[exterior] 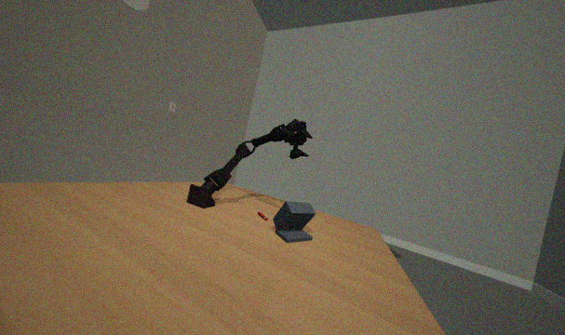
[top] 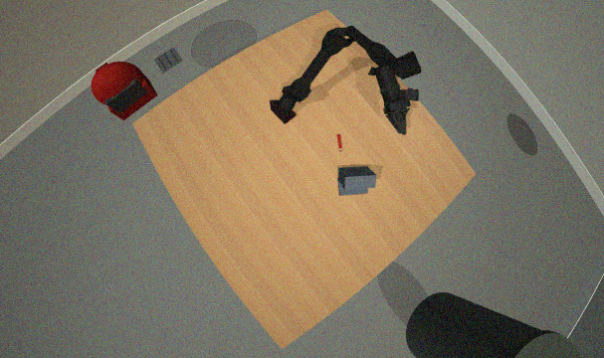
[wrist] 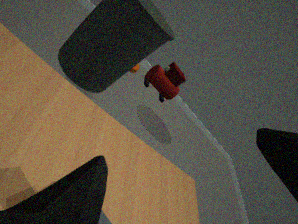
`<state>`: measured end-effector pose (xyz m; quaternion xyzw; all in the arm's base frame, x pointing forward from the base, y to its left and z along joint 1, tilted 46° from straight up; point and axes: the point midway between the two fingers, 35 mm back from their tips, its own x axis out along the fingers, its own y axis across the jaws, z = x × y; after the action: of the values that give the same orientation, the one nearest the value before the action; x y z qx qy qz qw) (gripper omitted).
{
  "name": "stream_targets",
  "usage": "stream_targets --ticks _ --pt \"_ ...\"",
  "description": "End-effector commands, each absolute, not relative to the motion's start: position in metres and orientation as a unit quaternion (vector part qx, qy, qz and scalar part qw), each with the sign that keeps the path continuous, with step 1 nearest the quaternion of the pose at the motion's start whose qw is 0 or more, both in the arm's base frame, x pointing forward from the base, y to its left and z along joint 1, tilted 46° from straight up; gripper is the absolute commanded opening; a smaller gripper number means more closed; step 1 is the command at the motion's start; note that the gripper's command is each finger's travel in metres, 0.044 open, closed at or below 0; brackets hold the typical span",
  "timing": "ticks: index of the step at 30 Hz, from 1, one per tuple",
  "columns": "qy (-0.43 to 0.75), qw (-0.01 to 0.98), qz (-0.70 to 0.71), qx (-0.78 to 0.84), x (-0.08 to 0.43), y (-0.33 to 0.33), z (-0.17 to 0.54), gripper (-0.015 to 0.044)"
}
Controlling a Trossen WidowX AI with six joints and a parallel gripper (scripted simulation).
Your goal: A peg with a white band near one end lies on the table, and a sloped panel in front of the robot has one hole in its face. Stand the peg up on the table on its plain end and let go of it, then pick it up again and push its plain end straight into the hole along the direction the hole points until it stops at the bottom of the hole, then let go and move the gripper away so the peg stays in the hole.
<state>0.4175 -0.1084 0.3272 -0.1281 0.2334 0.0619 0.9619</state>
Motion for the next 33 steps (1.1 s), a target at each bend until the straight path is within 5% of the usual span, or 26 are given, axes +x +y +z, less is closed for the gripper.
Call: stream_targets --ticks 1,33 --pt "0.272 0.955 0.088 -0.082 0.417 -0.098 0.300 0.0440" --pt "0.586 0.746 0.148 0.282 0.360 -0.004 0.143 0.0440"
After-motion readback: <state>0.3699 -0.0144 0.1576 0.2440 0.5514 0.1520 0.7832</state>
